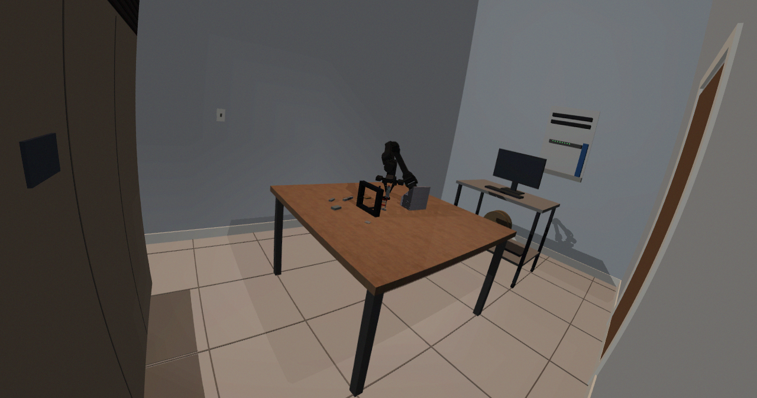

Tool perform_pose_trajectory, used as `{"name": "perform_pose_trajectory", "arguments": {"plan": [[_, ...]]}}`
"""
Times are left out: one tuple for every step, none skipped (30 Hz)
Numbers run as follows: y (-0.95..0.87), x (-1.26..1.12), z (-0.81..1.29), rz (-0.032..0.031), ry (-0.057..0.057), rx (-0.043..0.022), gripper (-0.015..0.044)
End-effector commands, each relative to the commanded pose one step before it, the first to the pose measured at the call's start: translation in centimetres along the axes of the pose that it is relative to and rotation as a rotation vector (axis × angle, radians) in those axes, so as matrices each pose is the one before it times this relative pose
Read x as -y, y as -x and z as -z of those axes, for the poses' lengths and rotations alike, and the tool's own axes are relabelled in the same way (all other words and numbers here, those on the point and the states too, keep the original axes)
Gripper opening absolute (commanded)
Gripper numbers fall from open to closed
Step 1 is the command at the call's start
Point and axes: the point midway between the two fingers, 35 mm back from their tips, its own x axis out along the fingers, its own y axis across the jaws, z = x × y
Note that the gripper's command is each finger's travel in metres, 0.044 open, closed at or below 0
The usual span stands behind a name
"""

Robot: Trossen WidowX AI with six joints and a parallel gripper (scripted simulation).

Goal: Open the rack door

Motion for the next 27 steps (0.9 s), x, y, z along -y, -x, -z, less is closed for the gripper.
{"name": "perform_pose_trajectory", "arguments": {"plan": [[-0.005, -0.624, -0.245, 0.00205, -0.0858, 0.00488, 0.0020], [0.000, -0.198, -0.039, -0.00008, -0.0145, 0.00004, 0.0020], [0.000, -0.198, -0.035, -0.00006, -0.0145, 0.00002, 0.0020], [0.001, -0.195, -0.044, -0.00010, -0.0144, 0.00006, 0.0020], [0.000, -0.197, -0.040, -0.00008, -0.0145, 0.00004, 0.0020], [0.000, -0.198, -0.035, -0.00007, -0.0145, 0.00002, 0.0020], [0.001, -0.194, -0.043, -0.00010, -0.0143, 0.00006, 0.0020], [0.000, -0.196, -0.039, -0.00008, -0.0144, 0.00005, 0.0020], [0.000, -0.197, -0.035, -0.00007, -0.0144, 0.00003, 0.0020], [0.001, -0.194, -0.044, -0.00015, -0.0142, 0.00010, 0.0020], [0.001, -0.196, -0.040, -0.00011, -0.0143, 0.00007, 0.0020], [0.000, -0.197, -0.035, -0.00009, -0.0144, 0.00004, 0.0020], [0.001, -0.191, -0.043, -0.00009, -0.0141, 0.00005, 0.0020], [0.001, -0.194, -0.039, -0.00007, -0.0143, 0.00004, 0.0020], [0.000, -0.195, -0.035, -0.00006, -0.0143, 0.00002, 0.0020], [0.001, -0.214, -0.048, -0.00011, -0.0158, 0.00006, 0.0020], [0.001, -0.218, -0.043, -0.00009, -0.0160, 0.00004, 0.0020], [0.000, -0.219, -0.038, -0.00007, -0.0161, 0.00003, 0.0020], [0.001, -0.210, -0.044, -0.00011, -0.0154, 0.00006, 0.0020], [0.001, -0.210, -0.039, -0.00009, -0.0154, 0.00004, 0.0020], [0.000, -0.211, -0.034, -0.00007, -0.0154, 0.00003, 0.0020], [0.002, -0.207, -0.043, -0.00011, -0.0152, 0.00006, 0.0020], [0.001, -0.209, -0.039, -0.00010, -0.0153, 0.00005, 0.0020], [0.000, -0.210, -0.034, -0.00008, -0.0153, 0.00003, 0.0020], [0.002, -0.205, -0.043, -0.00011, -0.0151, 0.00006, 0.0020], [0.001, -0.208, -0.039, -0.00010, -0.0152, 0.00005, 0.0020], [0.000, -0.209, -0.034, -0.00009, -0.0152, 0.00004, 0.0020]]}}
